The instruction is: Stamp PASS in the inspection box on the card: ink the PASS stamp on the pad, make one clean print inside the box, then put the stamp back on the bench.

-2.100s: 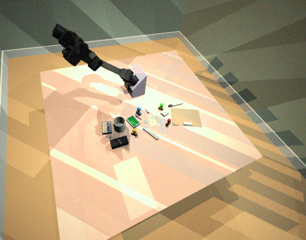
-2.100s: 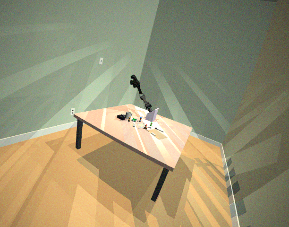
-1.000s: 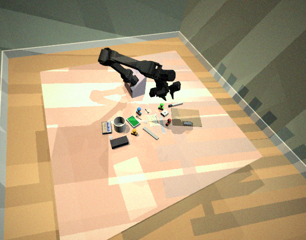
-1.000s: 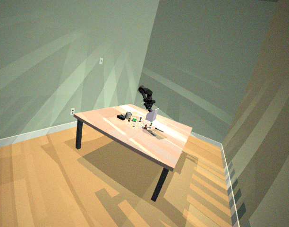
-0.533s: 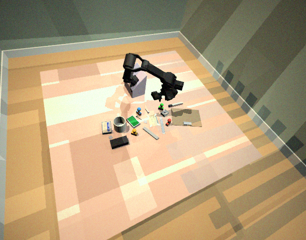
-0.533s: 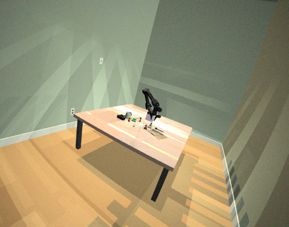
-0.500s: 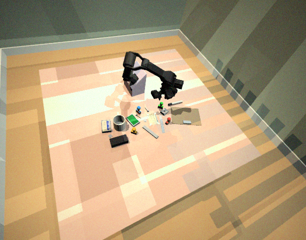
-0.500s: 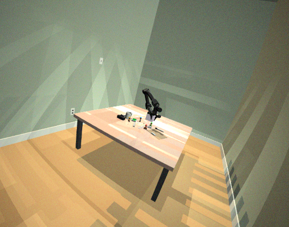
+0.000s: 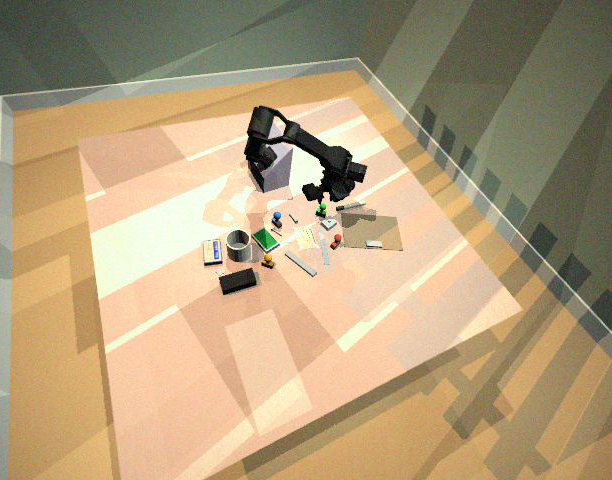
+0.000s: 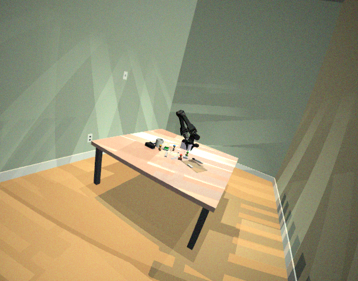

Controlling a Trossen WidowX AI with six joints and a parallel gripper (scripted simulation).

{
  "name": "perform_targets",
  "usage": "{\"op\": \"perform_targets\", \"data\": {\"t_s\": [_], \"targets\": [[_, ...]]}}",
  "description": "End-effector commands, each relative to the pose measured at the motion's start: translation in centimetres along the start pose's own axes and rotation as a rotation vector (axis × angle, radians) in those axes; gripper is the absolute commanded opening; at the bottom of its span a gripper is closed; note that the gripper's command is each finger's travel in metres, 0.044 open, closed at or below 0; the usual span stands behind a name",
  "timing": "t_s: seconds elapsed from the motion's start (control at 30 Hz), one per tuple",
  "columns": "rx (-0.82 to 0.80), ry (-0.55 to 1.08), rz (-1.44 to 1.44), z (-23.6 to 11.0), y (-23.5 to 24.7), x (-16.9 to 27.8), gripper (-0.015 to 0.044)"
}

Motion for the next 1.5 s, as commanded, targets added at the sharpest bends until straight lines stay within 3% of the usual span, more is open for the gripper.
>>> {"op": "perform_targets", "data": {"t_s": [0.0, 1.2, 1.47], "targets": [[0.006, 0.002, -0.008, 0.7, -0.1, 0.2, 0.0216], [0.011, 0.002, -0.007, 5.8, -0.3, 0.1, 0.0216], [0.007, 0.001, 0.0, 5.7, -0.3, -0.1, 0.0163]]}}
Point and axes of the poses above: the point midway between the two fingers, 35 mm back from their tips, its own z axis out along the fingers, its own y axis across the jaws, x = y × z, the point moved 6 cm from there along -z, back along the fingers, and after that the axes turned 4 degrees about -z, right-handed, at the moved point
